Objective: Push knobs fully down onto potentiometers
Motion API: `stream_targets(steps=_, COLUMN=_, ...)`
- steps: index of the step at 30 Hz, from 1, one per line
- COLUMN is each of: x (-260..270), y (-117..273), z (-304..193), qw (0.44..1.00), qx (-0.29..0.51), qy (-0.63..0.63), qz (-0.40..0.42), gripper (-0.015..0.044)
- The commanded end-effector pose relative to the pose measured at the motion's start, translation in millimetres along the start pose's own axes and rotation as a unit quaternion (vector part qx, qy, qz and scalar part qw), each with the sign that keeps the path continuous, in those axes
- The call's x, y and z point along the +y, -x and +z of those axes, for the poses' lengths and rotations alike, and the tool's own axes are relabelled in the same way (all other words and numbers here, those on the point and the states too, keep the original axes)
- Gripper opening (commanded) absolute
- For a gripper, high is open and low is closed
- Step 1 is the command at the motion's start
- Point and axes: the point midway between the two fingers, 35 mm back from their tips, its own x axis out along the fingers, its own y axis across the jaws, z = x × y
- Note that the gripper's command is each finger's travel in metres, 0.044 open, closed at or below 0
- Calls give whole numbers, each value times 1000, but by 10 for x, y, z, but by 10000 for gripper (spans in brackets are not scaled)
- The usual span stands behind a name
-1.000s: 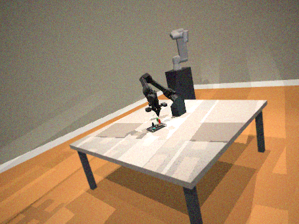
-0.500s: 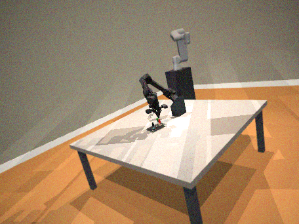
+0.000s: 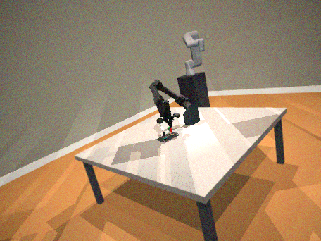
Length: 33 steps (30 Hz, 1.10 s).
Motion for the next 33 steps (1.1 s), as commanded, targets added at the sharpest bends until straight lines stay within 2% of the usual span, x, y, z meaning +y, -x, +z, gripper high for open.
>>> stream_targets(steps=1, x=1, y=-11, z=7, qw=1000, qx=-2, qy=3, qz=2, gripper=0)
stream_targets(steps=33, x=1, y=-54, z=7, qw=1000, qx=-2, qy=3, qz=2, gripper=0)
